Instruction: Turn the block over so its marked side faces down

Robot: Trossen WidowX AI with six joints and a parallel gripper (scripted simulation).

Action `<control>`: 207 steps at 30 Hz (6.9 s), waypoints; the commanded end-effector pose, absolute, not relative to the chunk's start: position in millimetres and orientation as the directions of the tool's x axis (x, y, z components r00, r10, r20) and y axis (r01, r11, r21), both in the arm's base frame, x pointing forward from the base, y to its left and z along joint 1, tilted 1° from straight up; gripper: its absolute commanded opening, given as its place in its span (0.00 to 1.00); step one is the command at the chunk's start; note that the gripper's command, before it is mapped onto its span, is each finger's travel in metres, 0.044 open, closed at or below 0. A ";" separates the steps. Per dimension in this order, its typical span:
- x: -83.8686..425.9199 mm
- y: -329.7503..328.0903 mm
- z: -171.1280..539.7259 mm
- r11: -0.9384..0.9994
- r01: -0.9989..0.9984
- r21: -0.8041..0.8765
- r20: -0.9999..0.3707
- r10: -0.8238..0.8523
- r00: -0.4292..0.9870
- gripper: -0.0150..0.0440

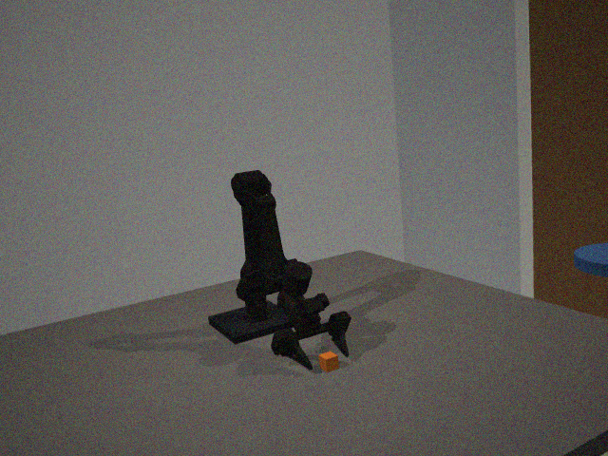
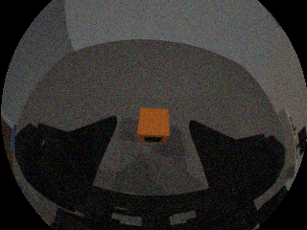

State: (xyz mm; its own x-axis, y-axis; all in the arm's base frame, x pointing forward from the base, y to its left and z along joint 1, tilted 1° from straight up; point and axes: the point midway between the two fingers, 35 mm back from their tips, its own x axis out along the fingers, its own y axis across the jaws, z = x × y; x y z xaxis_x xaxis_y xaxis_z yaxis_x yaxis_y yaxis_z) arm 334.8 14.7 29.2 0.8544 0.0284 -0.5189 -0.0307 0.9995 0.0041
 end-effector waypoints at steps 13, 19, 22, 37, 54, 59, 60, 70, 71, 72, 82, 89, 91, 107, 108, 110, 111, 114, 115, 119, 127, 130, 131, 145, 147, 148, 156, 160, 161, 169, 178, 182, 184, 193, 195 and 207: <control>310.9 13.5 103.9 1.000 -0.031 -0.002 -0.825 0.016 0.566 1.00; 310.9 13.5 103.9 1.000 -0.031 -0.002 -0.825 0.016 0.566 1.00; 310.9 13.5 103.9 1.000 -0.031 -0.002 -0.825 0.016 0.566 1.00; 348.3 15.8 124.9 0.999 -0.033 -0.002 -0.990 0.002 0.139 1.00; 354.1 15.8 91.5 1.000 -0.031 -0.002 -0.998 0.000 0.055 1.00; 355.1 15.7 77.8 1.000 -0.031 -0.002 -0.998 0.000 0.055 1.00; 355.1 15.7 77.8 1.000 -0.031 -0.002 -0.998 0.000 0.055 1.00; 356.2 15.8 63.8 1.000 -0.031 -0.002 -0.998 -0.001 0.055 1.00; 356.3 15.8 62.2 1.000 -0.031 -0.002 -0.998 -0.001 0.055 1.00; 356.4 15.8 60.5 1.000 -0.031 -0.002 -0.998 -0.001 0.055 1.00; 356.7 15.7 45.3 1.000 -0.031 -0.002 -0.998 -0.001 0.055 1.00; 356.7 15.7 45.1 1.000 -0.031 -0.002 -0.998 -0.001 0.055 0.73; 356.7 15.7 45.1 1.000 -0.031 -0.002 -0.998 -0.001 0.055 0.64; 356.7 15.7 45.1 1.000 -0.031 -0.002 -0.998 -0.001 0.055 0.33; 356.7 15.7 45.1 1.000 -0.031 -0.002 -0.998 -0.001 0.055 0.32; 356.7 15.7 45.1 1.000 -0.031 -0.002 -0.998 -0.001 0.055 0.30; 356.7 15.7 46.0 1.000 -0.031 -0.002 -0.998 -0.001 0.055 0.25; 356.4 15.7 60.0 1.000 -0.031 -0.002 -0.998 -0.001 0.055 0.25; 356.0 15.8 66.4 1.000 -0.031 -0.002 -0.998 -0.001 0.055 0.25; 355.2 15.7 75.1 1.000 -0.031 -0.002 -0.998 0.000 0.055 0.25; 356.5 15.8 71.5 1.000 -0.030 -0.001 -0.990 0.003 0.138 0.25; 357.0 15.8 69.8 1.000 -0.029 0.000 -0.983 0.005 0.182 0.25; 357.1 15.9 69.3 1.000 -0.029 0.000 -0.980 0.005 0.197 0.25; 356.1 15.8 65.0 1.000 -0.030 -0.002 -0.916 0.011 0.401 0.25; 355.4 15.8 64.8 1.000 -0.031 -0.002 -0.903 0.012 0.429 0.25; 355.1 15.8 64.7 1.000 -0.031 -0.002 -0.897 0.012 0.442 0.25; 351.2 15.6 65.0 1.000 -0.031 -0.002 -0.842 0.015 0.539 0.25; 352.2 15.7 63.4 1.000 -0.031 -0.002 -0.835 0.015 0.550 0.25; 353.5 15.7 61.5 1.000 -0.031 -0.002 -0.828 0.015 0.560 0.25; 362.9 16.2 46.0 1.000 -0.031 -0.002 -0.753 0.019 0.657 0.25; 365.1 16.3 35.2 1.000 -0.031 -0.003 -0.656 0.022 0.754 0.25; 363.5 16.2 32.8 1.000 -0.031 -0.003 -0.609 0.023 0.793 0.25; 362.1 16.1 32.2 1.000 -0.031 -0.003 -0.585 0.024 0.811 0.25; 351.3 15.6 34.3 1.000 -0.031 -0.002 -0.472 0.026 0.881 0.25; 350.2 15.5 34.7 1.000 -0.031 -0.002 -0.463 0.026 0.886 0.25; 349.8 15.5 34.8 1.000 -0.031 -0.002 -0.444 0.027 0.896 0.25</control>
State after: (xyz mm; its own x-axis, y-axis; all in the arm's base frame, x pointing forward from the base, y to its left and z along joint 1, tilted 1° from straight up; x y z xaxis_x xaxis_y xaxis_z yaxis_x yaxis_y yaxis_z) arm 351.4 16.2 36.2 0.8965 0.0310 -0.4419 -0.0321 0.9995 0.0051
